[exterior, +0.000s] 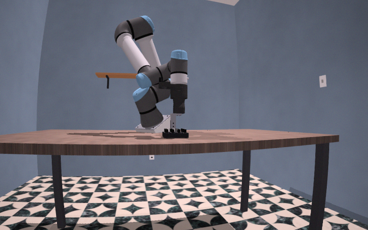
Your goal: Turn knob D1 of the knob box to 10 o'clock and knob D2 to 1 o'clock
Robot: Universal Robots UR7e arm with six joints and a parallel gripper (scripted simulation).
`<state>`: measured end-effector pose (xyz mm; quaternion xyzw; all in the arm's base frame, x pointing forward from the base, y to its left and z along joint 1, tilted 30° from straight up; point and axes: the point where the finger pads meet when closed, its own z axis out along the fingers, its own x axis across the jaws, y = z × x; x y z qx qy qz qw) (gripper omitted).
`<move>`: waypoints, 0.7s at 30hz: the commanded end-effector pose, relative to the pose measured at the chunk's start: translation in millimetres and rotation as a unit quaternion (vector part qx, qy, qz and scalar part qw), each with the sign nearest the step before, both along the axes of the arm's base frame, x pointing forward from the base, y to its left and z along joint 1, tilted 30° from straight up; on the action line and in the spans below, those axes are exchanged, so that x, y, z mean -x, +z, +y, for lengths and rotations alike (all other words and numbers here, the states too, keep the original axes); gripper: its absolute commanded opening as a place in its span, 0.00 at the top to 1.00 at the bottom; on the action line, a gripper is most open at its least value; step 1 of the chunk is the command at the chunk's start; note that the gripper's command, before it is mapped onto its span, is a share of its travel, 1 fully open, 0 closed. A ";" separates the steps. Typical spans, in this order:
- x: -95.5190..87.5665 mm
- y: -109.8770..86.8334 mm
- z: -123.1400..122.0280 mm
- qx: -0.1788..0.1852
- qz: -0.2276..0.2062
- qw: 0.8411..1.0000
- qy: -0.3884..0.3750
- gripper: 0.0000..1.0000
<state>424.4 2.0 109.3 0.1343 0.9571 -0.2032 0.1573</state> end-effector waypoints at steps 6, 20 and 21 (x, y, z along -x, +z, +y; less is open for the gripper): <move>-1.9 -5.7 -2.9 0.000 0.000 1.000 0.000 0.54; -3.1 -10.1 -5.0 0.000 0.000 1.000 0.000 0.54; -3.1 -10.1 -5.1 0.000 0.000 1.000 0.000 0.54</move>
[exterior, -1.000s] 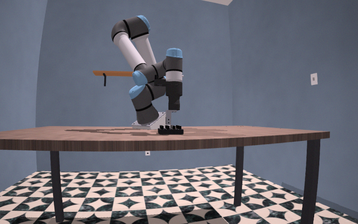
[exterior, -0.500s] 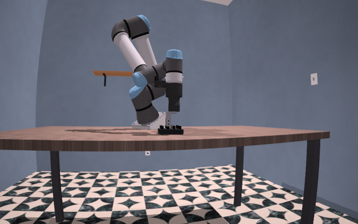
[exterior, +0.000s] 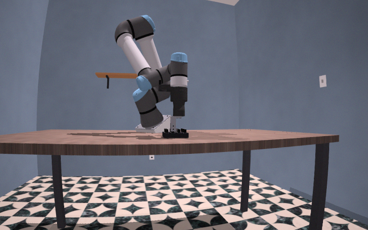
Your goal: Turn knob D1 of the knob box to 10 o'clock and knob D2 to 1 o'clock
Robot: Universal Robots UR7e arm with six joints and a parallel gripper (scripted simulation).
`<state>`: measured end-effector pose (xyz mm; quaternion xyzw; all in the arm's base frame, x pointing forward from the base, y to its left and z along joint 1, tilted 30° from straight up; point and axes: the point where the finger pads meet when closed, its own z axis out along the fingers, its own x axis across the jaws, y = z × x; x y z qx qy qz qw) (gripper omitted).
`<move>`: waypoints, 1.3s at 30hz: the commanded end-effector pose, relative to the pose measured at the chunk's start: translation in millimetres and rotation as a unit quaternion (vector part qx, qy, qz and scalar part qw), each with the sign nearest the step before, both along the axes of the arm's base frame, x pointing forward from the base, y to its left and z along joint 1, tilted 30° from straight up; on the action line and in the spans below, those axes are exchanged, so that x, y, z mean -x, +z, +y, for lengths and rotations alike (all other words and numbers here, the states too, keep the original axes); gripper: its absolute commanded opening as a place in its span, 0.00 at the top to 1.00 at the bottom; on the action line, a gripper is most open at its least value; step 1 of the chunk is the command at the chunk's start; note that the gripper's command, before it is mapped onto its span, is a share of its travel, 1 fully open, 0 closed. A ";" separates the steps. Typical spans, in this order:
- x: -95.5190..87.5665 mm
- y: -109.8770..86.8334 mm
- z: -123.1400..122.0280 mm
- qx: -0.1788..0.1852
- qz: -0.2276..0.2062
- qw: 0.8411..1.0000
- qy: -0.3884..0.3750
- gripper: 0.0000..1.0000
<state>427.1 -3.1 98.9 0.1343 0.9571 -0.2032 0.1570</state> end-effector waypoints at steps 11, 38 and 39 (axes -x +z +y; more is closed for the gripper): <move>-0.4 0.3 0.1 0.000 -0.001 1.000 0.000 0.54; -0.4 0.3 0.1 0.000 -0.001 1.000 0.000 0.70; -0.4 0.3 0.1 0.000 -0.001 1.000 0.000 0.70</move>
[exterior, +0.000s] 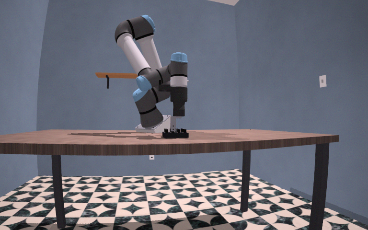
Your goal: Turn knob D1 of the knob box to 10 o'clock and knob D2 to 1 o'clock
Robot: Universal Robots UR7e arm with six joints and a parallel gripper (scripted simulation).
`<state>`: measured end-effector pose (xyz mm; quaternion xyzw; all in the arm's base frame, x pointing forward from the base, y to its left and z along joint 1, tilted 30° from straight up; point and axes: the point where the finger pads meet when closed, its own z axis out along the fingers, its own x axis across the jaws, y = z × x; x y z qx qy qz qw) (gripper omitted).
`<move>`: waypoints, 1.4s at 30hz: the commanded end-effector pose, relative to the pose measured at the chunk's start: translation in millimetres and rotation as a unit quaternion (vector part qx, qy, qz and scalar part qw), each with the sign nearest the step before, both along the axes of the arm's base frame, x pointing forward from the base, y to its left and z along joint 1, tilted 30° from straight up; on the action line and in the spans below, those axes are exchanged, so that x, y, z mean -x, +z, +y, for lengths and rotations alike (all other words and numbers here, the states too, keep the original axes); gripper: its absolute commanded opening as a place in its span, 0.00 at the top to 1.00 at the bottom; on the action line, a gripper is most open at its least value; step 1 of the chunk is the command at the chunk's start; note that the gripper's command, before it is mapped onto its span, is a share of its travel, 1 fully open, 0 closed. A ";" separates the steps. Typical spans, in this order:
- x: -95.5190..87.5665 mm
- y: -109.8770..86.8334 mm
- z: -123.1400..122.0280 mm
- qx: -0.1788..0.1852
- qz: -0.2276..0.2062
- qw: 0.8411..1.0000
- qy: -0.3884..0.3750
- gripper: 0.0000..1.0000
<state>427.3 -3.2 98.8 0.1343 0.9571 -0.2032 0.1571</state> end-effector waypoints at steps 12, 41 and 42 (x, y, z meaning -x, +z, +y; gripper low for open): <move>-0.2 0.4 0.1 0.000 -0.001 1.000 0.000 0.70; -0.2 0.4 0.1 -0.002 -0.004 1.000 -0.007 0.70; -0.2 0.4 0.1 -0.002 -0.005 1.000 -0.009 0.70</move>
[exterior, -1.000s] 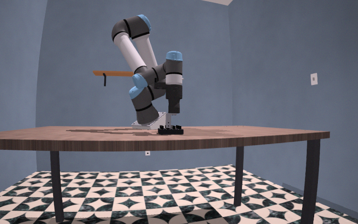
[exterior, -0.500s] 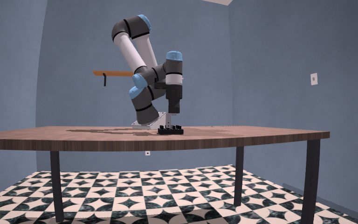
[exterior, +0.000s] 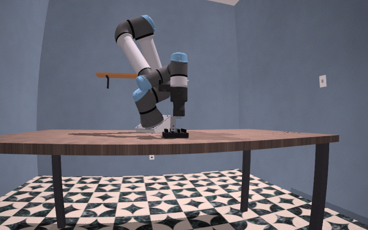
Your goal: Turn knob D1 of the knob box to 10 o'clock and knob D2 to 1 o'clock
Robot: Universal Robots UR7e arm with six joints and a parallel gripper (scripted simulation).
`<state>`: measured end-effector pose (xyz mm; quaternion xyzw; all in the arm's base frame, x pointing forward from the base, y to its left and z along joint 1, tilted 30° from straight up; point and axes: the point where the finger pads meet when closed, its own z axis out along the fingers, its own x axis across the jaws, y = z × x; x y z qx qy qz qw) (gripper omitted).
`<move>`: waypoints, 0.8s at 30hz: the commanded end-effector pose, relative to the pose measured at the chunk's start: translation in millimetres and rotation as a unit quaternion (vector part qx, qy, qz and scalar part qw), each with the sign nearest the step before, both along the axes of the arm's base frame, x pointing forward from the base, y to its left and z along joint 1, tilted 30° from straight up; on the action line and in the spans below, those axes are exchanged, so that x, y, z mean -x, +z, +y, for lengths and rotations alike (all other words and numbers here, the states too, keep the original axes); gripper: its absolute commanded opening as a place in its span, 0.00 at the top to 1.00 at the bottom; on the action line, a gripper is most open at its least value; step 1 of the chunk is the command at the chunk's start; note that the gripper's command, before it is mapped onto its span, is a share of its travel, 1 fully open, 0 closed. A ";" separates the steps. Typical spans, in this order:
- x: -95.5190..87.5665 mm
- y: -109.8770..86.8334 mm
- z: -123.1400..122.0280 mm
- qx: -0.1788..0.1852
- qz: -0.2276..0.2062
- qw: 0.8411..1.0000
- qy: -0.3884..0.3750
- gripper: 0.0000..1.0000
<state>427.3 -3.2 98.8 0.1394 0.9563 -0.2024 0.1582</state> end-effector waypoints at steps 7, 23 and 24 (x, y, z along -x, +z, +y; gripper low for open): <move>-0.3 0.4 0.1 -0.006 -0.011 1.000 -0.022 0.70; -0.3 0.4 0.1 -0.027 -0.048 0.994 -0.095 0.70; -0.3 0.4 0.1 -0.029 -0.051 0.993 -0.102 0.70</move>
